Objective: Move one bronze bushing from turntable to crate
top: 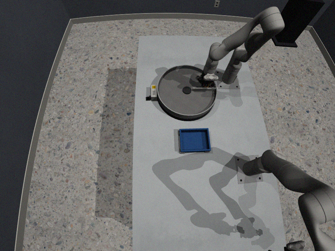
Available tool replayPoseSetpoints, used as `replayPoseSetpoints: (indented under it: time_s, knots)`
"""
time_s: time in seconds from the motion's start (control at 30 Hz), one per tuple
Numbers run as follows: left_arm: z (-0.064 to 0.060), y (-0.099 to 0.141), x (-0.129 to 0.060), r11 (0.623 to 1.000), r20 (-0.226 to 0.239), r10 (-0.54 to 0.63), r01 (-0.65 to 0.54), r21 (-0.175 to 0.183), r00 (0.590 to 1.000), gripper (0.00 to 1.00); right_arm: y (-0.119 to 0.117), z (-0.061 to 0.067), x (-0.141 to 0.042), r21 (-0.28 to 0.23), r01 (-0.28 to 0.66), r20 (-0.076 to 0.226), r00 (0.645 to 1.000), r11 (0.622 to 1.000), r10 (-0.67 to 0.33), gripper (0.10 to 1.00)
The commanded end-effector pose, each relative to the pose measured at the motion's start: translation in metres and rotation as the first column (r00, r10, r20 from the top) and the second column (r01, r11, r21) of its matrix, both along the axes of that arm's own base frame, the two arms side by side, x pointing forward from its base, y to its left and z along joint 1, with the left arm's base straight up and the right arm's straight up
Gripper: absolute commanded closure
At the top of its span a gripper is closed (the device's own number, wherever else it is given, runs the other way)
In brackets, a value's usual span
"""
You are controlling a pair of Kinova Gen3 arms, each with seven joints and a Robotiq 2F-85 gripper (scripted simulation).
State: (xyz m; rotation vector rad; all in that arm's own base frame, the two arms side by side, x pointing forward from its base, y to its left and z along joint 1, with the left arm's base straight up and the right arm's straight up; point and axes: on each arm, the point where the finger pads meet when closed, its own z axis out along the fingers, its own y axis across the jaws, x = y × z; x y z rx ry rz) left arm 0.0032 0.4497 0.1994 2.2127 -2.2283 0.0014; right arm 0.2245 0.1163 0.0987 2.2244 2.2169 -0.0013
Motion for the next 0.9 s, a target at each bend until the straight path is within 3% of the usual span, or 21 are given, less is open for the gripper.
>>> replayPoseSetpoints:
  time_s: [0.0, 0.27, 0.87]
  knots:
    - [0.0007, 0.0003, -0.0001, 1.0, 0.0, 0.0, 0.0, 0.002, 1.0, 0.001, 0.0002, -0.0027, 0.0003, 0.002, 0.0, 0.001, 1.0, 1.0, 0.0, 0.886]
    - [0.0007, 0.0003, -0.0001, 1.0, 0.0, 0.0, 0.0, 0.002, 1.0, 0.001, 0.0002, -0.0083, 0.0003, 0.002, 0.0, 0.001, 1.0, 1.0, 0.0, 0.886]
    - [0.0007, 0.0003, -0.0001, 1.0, 0.0, 0.0, 0.0, 0.002, 1.0, 0.001, 0.0002, -0.0084, 0.0003, 0.002, 0.0, 0.001, 1.0, 1.0, 0.0, 0.886]
